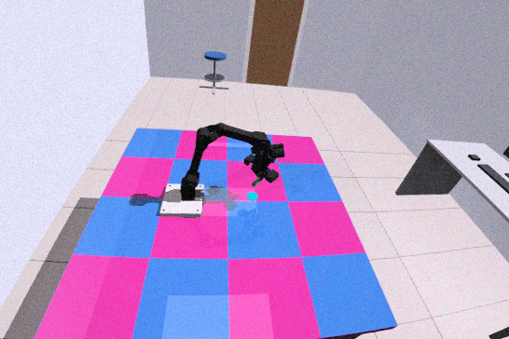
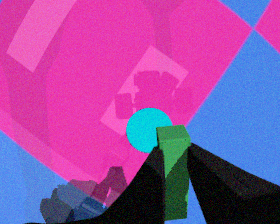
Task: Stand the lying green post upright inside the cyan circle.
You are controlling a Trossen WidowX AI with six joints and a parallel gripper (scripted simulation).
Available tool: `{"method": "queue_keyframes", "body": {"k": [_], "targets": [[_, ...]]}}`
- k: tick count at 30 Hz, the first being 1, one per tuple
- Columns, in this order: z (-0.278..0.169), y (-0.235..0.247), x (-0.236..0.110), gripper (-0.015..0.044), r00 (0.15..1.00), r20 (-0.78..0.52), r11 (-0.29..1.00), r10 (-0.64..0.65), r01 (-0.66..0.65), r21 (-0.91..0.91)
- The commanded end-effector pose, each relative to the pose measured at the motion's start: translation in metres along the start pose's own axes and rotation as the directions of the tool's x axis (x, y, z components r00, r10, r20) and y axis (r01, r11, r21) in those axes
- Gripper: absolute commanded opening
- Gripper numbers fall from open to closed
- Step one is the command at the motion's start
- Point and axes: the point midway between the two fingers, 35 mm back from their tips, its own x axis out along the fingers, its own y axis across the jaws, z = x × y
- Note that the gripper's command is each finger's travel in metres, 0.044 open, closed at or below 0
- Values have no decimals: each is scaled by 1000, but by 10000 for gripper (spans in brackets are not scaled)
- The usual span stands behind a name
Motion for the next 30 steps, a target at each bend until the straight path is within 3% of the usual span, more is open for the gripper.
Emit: {"method": "queue_keyframes", "body": {"k": [1, 30], "targets": [[2, -2, 3, 23, 999, 35, 1000, 3, -4, 21], [13, -17, 19, 23, 970, 242, 995, 0, -24, 97]]}}
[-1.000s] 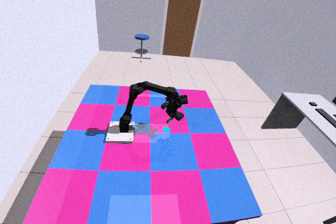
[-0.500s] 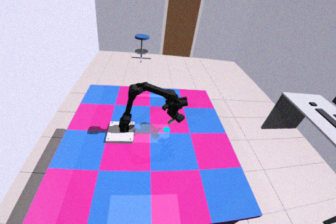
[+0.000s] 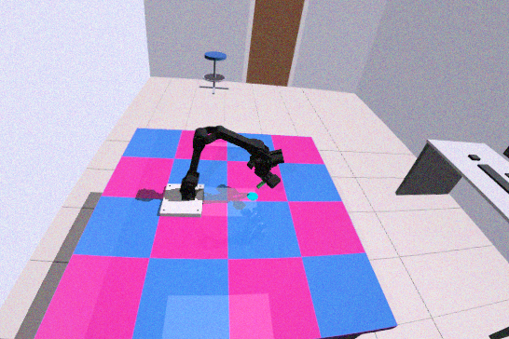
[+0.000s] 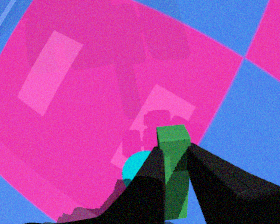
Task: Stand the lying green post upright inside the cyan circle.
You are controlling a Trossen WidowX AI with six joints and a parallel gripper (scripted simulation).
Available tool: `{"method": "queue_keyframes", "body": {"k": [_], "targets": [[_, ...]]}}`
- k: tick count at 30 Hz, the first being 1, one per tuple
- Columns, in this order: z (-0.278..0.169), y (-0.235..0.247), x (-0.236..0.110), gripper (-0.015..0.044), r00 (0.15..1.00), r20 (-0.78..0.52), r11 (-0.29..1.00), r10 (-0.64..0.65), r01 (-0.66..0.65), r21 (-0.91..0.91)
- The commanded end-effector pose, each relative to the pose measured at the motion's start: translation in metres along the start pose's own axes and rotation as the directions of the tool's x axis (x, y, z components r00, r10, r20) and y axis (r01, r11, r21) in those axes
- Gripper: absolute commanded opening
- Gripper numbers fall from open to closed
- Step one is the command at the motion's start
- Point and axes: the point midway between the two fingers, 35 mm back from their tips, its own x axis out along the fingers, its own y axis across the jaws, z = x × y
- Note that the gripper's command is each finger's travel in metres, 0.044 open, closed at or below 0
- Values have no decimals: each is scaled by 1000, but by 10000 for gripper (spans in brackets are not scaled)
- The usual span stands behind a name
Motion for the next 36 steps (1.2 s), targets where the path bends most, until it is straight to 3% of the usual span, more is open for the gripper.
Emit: {"method": "queue_keyframes", "body": {"k": [1, 36], "targets": [[1, -1, 2, 23, 999, 34, 1000, 4, -4, 17], [6, -16, 11, 23, 961, 276, 997, 8, -28, 71]]}}
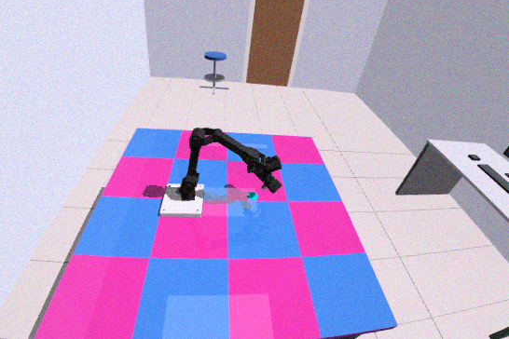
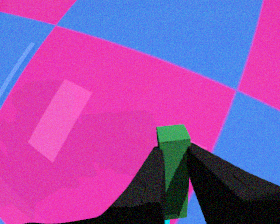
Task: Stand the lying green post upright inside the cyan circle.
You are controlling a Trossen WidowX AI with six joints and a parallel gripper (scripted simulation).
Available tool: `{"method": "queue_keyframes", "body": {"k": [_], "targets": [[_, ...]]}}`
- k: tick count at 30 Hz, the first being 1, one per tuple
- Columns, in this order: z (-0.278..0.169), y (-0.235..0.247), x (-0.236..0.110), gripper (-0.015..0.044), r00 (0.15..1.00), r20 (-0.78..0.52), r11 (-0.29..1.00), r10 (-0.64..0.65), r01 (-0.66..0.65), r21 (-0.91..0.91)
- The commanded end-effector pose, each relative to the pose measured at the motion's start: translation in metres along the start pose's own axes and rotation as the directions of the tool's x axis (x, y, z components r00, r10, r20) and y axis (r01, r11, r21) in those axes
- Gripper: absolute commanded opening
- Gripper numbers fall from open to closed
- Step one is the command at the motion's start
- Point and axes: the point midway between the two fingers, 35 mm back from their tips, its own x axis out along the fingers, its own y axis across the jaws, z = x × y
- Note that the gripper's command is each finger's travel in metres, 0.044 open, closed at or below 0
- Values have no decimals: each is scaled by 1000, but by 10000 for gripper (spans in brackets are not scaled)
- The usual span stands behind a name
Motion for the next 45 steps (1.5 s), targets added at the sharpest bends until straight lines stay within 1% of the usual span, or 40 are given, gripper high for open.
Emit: {"method": "queue_keyframes", "body": {"k": [1, 22, 45], "targets": [[0, -1, 0, 23, 999, 33, 1000, 5, -5, 12], [0, -7, -1, 23, 985, 172, 999, 16, -20, 25], [-2, -10, -6, 23, 949, 314, 999, 30, -39, 20]]}}
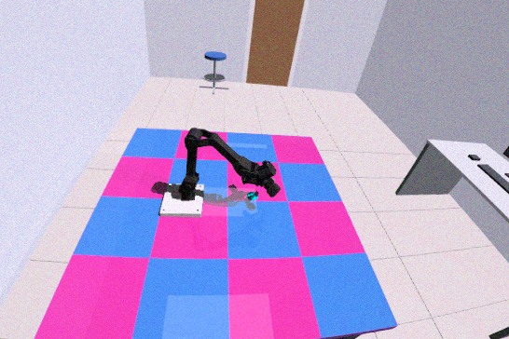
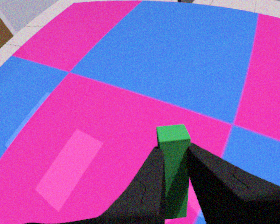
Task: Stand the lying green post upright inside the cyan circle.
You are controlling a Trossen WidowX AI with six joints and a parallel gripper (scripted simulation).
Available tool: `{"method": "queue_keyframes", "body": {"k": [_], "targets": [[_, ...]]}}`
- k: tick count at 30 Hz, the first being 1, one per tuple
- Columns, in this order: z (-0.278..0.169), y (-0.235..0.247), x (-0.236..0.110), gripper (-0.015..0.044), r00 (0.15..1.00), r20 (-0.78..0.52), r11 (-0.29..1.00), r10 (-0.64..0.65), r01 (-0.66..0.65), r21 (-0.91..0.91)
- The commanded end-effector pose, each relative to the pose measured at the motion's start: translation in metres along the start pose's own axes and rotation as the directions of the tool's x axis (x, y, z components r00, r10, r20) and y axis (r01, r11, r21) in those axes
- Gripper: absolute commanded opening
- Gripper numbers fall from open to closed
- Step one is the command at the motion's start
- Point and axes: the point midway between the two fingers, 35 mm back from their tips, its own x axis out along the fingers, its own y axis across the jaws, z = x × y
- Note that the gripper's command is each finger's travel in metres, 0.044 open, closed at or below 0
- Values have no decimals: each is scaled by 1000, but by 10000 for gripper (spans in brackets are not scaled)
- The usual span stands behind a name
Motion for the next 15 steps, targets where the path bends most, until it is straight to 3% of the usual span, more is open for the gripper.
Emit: {"method": "queue_keyframes", "body": {"k": [1, 15], "targets": [[-1, 1, -2, 23, 1000, 29, 1000, 7, -7, 5], [-2, 1, -8, 23, 993, 112, 1000, 21, -21, -5]]}}
